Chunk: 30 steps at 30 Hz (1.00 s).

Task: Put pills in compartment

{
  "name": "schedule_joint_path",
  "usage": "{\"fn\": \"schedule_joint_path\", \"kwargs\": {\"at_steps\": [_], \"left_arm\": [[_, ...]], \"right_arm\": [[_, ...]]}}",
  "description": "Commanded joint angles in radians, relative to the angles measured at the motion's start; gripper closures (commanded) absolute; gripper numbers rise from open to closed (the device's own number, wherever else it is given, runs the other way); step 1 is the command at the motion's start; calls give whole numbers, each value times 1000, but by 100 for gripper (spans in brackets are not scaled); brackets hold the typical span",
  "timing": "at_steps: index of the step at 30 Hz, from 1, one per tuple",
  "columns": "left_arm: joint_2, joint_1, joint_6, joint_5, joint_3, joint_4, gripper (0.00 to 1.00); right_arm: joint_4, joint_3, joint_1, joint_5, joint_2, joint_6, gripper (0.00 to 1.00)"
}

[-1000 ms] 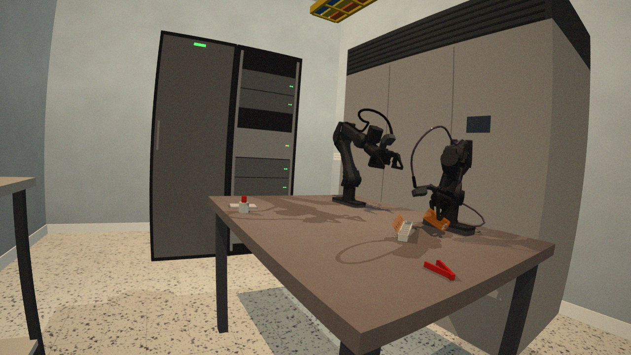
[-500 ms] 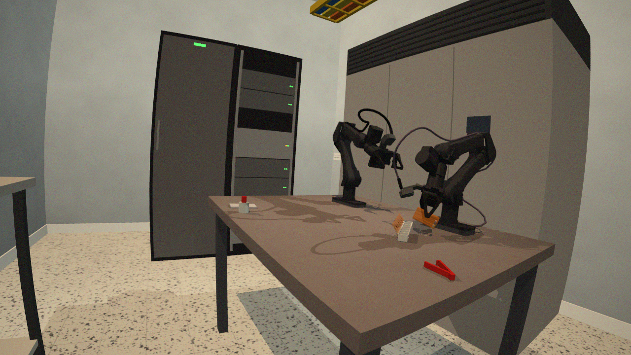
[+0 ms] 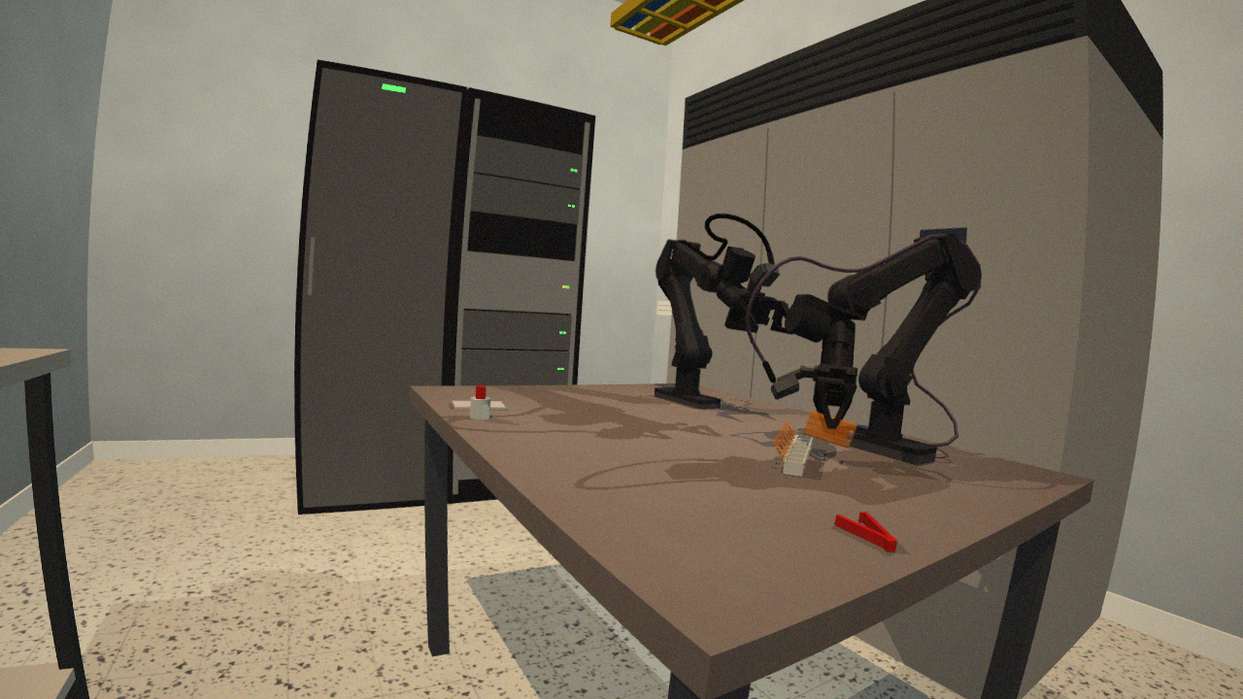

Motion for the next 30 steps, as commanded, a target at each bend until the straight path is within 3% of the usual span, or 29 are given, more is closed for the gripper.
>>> {"fn": "schedule_joint_path", "kwargs": {"at_steps": [1, 16, 22, 30], "left_arm": [[16, -9, -40, -44, 39, 6, 64], [28, -12, -64, -73, 42, -20, 64], [191, -100, -125, -133, 113, -67, 64], [287, -134, -169, -163, 158, -108, 64]], "right_arm": [[7, -1, 9, 3, -26, -3, 0], [7, -1, 9, 3, -26, -3, 0], [7, -1, 9, 3, -26, -3, 0], [7, -1, 9, 3, -26, -3, 0]]}}
